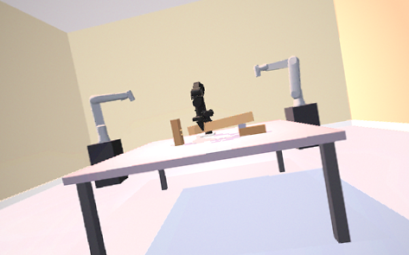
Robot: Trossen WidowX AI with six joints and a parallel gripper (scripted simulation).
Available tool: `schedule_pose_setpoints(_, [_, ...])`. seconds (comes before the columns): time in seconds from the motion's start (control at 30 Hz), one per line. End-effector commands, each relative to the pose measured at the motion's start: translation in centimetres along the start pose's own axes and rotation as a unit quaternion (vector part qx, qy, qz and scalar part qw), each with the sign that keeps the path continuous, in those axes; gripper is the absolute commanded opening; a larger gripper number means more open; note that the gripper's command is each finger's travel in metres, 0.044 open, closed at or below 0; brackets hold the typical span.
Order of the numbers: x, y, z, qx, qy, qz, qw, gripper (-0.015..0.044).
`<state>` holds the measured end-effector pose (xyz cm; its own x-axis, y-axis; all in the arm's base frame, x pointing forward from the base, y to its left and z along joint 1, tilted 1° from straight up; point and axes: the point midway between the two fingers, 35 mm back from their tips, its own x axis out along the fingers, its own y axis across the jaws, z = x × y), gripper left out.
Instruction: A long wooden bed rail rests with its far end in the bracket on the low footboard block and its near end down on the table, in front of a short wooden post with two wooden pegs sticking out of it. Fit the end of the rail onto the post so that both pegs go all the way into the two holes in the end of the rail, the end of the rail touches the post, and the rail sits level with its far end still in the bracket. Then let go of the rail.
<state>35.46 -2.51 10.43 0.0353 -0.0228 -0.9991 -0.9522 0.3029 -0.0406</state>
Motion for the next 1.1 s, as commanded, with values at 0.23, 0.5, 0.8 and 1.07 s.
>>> schedule_pose_setpoints(0.23, [-0.02, -0.04, -0.01, -0.001, -0.003, -0.003, 1.000, 0.0000])
schedule_pose_setpoints(0.5, [-0.06, -0.01, -0.26, -0.001, -0.003, -0.003, 1.000, 0.0000])
schedule_pose_setpoints(0.8, [-0.13, -0.01, -0.54, -0.001, -0.003, -0.003, 1.000, 0.0000])
schedule_pose_setpoints(1.07, [-0.21, -0.02, -0.78, -0.001, -0.003, -0.003, 1.000, 0.0000])
